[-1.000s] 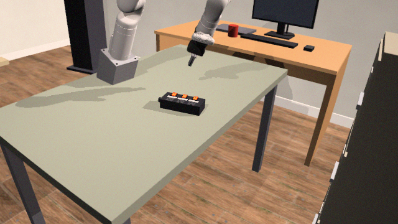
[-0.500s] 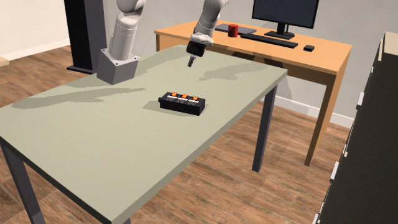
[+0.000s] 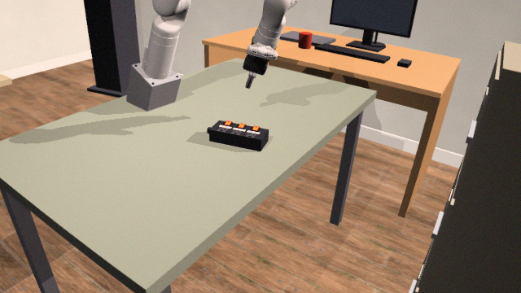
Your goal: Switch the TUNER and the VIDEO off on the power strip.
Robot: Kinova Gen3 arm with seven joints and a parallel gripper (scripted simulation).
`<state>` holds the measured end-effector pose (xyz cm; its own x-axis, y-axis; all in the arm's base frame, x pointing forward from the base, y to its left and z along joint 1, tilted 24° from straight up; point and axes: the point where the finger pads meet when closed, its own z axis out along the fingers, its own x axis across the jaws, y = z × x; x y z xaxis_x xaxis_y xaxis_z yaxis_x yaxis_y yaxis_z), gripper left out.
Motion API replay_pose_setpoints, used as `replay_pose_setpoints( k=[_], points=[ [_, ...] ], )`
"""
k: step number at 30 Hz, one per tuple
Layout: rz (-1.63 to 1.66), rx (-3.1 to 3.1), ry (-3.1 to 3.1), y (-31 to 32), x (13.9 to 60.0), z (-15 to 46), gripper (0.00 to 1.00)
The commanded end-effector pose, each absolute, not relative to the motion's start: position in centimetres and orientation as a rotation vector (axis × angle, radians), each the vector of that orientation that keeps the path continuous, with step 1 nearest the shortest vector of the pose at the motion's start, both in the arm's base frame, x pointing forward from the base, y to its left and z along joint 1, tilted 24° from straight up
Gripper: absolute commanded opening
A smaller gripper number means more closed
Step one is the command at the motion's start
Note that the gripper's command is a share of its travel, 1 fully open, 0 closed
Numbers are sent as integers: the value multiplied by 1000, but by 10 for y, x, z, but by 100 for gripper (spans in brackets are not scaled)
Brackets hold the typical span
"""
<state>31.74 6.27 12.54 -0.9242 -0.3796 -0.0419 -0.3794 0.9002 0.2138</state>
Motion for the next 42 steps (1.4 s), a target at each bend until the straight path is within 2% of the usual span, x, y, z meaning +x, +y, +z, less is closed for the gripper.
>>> replay_pose_setpoints(
  k=[1,42],
  points=[
    [-352,600,-3069,62,317,126,0],
    [-391,600,-3124,44,321,127,0]
  ],
)
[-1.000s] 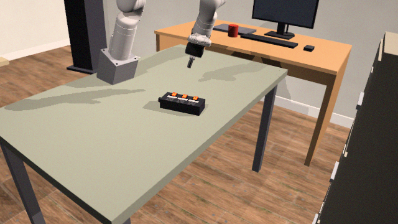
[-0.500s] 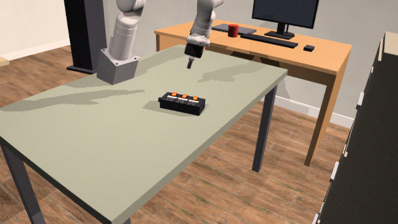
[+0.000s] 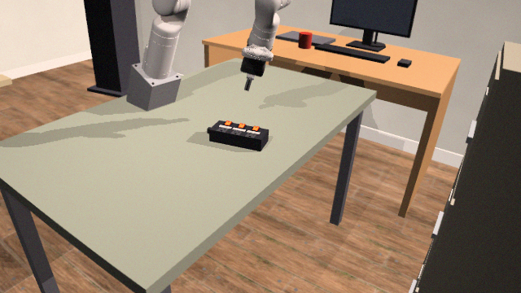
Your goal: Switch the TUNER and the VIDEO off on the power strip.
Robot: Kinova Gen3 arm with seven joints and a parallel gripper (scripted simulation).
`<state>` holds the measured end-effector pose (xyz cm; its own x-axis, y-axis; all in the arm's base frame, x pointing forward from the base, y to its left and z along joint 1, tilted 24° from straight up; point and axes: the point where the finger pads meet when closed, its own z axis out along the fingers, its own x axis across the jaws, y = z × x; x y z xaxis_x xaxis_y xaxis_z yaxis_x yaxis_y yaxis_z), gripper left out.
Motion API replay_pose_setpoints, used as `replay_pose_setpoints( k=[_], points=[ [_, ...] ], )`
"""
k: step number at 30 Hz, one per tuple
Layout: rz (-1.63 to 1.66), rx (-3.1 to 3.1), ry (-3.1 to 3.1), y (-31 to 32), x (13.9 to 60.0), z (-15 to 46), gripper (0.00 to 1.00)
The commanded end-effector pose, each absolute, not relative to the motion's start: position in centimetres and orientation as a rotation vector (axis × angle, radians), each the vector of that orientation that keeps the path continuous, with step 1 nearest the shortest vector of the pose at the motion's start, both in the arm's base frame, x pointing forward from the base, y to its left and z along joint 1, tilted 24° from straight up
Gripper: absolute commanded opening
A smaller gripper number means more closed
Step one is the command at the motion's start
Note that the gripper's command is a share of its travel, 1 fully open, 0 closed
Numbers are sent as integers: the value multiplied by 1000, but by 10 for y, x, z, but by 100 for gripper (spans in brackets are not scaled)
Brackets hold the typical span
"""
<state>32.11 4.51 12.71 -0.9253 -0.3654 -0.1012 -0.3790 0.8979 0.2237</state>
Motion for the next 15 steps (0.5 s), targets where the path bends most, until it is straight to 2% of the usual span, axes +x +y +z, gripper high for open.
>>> replay_pose_setpoints(
  k=[1,15],
  points=[
    [376,-577,3001,44,321,127,0],
    [380,-568,2979,38,323,128,0]
  ],
)
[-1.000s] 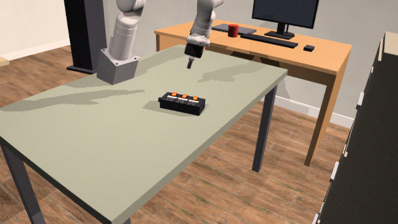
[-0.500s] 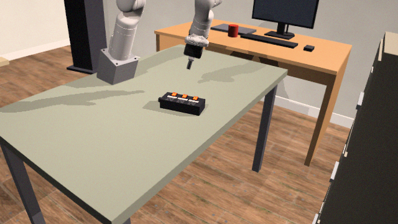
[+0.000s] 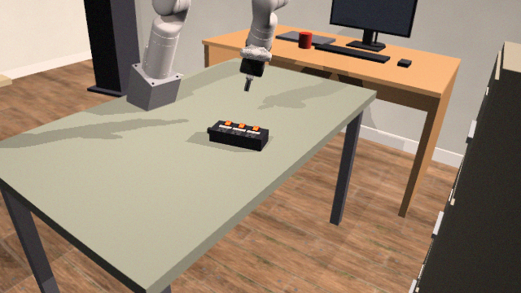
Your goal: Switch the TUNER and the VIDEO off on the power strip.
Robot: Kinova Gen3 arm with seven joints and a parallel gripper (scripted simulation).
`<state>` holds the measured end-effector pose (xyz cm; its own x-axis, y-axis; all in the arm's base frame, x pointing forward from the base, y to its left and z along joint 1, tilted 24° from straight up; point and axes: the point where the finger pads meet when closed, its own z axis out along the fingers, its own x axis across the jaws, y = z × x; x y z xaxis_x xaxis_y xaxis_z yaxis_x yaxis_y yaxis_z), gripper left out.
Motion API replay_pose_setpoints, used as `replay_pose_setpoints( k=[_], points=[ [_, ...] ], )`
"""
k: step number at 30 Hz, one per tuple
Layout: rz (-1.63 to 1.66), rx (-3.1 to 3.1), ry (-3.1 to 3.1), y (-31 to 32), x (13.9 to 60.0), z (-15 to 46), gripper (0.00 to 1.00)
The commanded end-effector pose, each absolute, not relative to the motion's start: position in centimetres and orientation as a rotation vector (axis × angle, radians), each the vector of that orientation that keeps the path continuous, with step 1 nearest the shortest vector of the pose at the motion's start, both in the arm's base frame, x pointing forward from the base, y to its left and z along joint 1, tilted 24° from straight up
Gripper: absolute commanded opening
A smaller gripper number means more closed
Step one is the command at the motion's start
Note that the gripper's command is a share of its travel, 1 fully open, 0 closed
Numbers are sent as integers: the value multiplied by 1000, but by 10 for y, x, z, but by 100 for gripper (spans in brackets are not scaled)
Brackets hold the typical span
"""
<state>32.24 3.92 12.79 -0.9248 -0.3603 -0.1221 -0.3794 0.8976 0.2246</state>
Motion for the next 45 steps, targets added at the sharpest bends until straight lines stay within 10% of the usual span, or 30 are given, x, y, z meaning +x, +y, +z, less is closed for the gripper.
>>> replay_pose_setpoints(
  k=[1,45],
  points=[
    [380,-568,2979,38,323,128,0],
    [381,-544,2924,19,325,131,0]
  ],
)
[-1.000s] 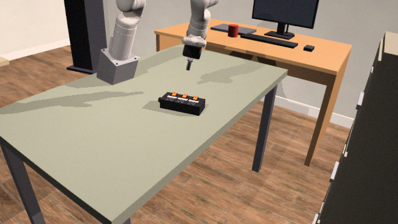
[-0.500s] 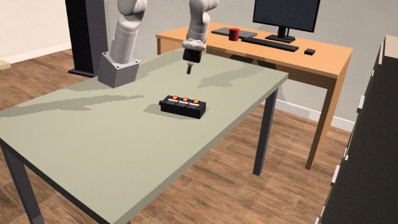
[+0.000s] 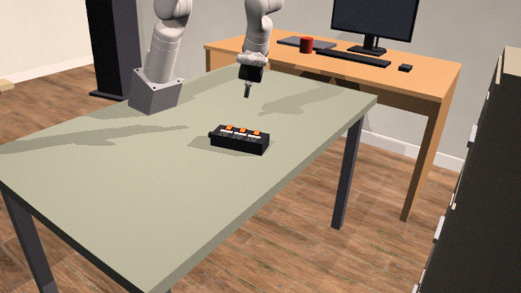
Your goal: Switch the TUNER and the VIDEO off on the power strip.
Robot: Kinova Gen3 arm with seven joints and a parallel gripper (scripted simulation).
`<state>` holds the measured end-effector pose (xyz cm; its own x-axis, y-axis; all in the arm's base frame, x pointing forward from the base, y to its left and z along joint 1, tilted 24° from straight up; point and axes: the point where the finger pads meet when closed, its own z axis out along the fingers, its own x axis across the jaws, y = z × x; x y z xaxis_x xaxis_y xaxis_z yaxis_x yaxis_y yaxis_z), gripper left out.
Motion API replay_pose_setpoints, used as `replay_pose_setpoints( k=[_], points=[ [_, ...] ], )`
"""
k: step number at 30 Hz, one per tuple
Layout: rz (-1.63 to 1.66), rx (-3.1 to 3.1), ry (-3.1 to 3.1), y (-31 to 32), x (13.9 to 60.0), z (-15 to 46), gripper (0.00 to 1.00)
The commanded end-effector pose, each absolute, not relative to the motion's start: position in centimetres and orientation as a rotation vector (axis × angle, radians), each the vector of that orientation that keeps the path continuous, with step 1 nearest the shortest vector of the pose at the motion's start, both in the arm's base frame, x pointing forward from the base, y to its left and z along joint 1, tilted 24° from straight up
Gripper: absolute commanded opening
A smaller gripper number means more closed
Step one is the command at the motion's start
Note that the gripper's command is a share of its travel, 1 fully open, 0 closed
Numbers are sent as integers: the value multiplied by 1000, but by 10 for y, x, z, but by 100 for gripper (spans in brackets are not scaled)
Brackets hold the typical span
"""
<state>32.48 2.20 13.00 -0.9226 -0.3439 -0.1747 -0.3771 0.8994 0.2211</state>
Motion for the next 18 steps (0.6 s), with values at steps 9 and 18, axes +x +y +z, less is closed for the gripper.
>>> replay_pose_setpoints(
  k=[9,18],
  points=[
    [380,-541,2918,17,325,131,0],
    [379,-537,2911,14,326,131,0]
  ],
)
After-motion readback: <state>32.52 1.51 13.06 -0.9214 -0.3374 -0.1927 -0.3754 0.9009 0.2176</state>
